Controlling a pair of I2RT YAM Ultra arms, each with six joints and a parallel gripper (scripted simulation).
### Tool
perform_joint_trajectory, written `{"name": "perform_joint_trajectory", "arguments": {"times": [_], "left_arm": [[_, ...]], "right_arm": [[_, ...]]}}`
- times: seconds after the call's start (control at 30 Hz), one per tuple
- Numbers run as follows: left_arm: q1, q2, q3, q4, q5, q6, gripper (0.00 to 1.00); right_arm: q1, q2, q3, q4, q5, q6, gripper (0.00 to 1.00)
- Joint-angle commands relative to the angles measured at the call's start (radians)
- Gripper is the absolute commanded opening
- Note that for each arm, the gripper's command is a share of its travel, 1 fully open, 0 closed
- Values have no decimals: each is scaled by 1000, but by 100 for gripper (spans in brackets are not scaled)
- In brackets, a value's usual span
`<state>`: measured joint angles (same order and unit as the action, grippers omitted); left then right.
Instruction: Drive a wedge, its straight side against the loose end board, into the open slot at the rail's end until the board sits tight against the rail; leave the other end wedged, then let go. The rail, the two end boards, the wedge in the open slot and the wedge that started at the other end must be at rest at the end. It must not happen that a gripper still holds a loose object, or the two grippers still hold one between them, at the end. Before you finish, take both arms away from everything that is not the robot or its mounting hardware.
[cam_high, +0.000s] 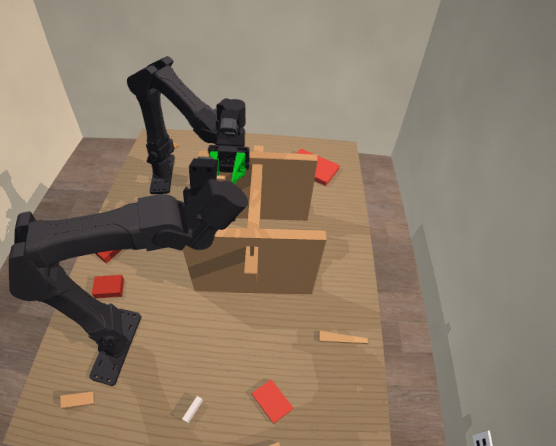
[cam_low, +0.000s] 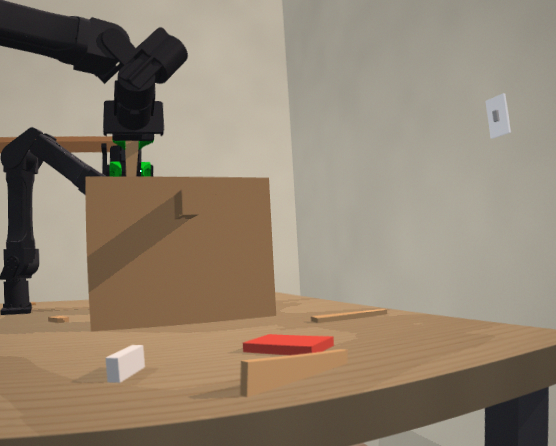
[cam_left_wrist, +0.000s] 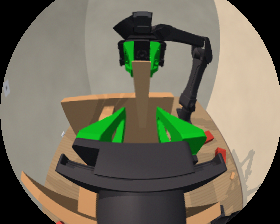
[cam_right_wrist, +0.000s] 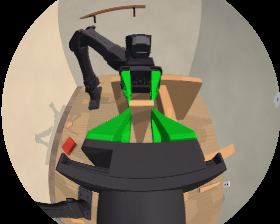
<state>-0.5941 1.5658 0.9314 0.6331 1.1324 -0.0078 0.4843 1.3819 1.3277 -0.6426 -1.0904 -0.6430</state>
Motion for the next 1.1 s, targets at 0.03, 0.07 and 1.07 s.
{"name": "perform_joint_trajectory", "arguments": {"times": [0.03,0.07,1.07], "left_arm": [[19,-50,27,-7,28,10,42],[24,-44,1,-6,33,10,42],[151,-145,31,-138,-214,1,42]], "right_arm": [[-8,-8,31,-5,-13,7,2],[-8,-8,31,-5,-13,7,2],[-8,-8,31,-5,-13,7,2]]}}
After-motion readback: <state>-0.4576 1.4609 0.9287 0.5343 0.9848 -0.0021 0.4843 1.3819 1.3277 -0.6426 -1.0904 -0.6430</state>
